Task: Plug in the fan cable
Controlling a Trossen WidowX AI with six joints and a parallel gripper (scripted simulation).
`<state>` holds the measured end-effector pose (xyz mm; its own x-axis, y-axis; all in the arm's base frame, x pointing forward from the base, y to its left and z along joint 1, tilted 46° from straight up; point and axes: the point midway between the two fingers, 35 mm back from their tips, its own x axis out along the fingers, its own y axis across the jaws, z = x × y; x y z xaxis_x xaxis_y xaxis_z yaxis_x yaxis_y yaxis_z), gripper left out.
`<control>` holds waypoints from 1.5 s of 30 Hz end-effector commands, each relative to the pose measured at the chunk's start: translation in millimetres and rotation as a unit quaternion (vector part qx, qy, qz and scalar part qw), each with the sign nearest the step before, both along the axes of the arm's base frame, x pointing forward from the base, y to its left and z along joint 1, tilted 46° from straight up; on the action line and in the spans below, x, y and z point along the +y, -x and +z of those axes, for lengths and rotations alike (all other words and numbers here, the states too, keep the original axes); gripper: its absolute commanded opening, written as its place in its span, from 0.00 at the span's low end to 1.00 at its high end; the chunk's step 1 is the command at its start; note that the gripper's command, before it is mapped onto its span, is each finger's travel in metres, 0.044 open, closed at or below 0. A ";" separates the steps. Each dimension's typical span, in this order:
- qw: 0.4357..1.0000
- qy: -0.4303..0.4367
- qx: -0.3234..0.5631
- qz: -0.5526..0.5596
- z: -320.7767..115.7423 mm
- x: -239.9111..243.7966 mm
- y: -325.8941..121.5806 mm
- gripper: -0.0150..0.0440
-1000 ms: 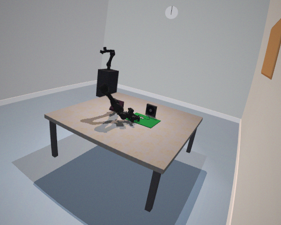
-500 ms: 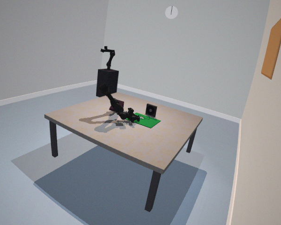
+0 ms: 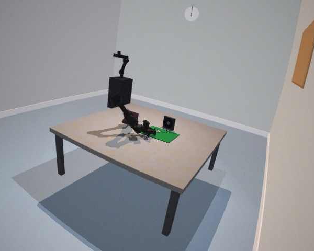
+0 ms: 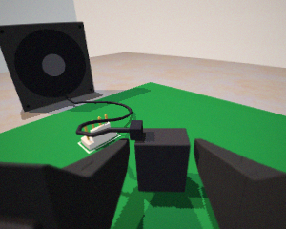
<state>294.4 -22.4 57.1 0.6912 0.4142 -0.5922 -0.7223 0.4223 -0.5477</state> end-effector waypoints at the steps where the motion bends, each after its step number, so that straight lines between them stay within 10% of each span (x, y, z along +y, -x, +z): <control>1: 1.000 0.000 0.000 0.000 0.0 0.0 0.0 0.60; 45: 0.999 -0.002 0.031 -0.008 79.3 -5.9 67.1 0.60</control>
